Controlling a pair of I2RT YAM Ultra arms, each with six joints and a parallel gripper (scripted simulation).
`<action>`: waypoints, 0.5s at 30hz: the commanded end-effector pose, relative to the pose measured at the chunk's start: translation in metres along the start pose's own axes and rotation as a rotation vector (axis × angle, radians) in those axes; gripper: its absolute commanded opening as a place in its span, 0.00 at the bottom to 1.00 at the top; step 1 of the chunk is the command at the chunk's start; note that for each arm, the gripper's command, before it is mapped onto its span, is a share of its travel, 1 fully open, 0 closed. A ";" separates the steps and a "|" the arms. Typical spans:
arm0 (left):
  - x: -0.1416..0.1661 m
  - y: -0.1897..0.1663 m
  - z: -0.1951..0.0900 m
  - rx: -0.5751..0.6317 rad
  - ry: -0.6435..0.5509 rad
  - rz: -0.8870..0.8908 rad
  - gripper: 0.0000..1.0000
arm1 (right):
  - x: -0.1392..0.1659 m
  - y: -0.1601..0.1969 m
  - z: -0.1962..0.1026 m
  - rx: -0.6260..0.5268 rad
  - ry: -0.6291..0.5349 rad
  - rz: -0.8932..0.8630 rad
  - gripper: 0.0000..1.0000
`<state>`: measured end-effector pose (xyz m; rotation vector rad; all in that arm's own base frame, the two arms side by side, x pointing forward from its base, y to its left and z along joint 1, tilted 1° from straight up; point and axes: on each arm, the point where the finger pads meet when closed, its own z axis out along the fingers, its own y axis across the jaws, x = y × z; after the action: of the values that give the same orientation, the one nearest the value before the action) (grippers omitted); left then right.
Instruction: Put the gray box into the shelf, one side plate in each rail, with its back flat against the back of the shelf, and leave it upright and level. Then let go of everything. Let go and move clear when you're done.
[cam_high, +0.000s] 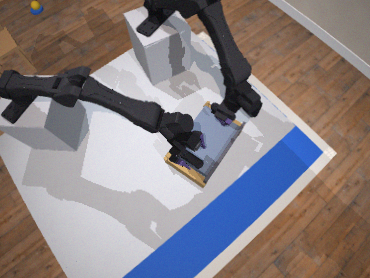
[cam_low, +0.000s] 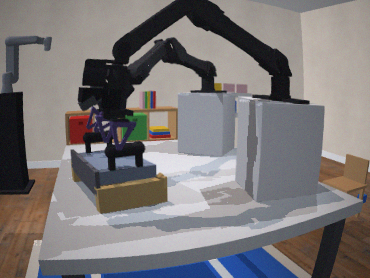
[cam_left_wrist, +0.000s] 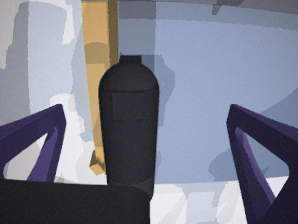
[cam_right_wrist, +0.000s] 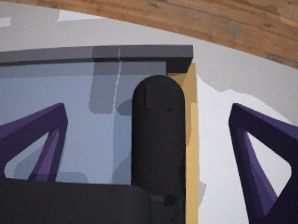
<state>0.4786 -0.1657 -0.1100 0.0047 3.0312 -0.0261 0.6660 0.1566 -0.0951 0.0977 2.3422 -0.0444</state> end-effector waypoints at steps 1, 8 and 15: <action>-0.010 -0.002 -0.009 0.007 -0.022 -0.007 1.00 | -0.017 -0.002 -0.004 0.007 -0.029 0.006 1.00; -0.019 -0.006 -0.038 0.018 -0.054 -0.008 1.00 | -0.030 0.013 -0.023 -0.019 -0.077 0.018 1.00; -0.010 -0.010 -0.051 0.014 -0.041 0.008 1.00 | -0.024 0.009 -0.043 -0.014 -0.056 0.003 1.00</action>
<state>0.4743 -0.1644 -0.0911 0.0033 3.0422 -0.0205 0.6453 0.1566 -0.0882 0.0943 2.3687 -0.0570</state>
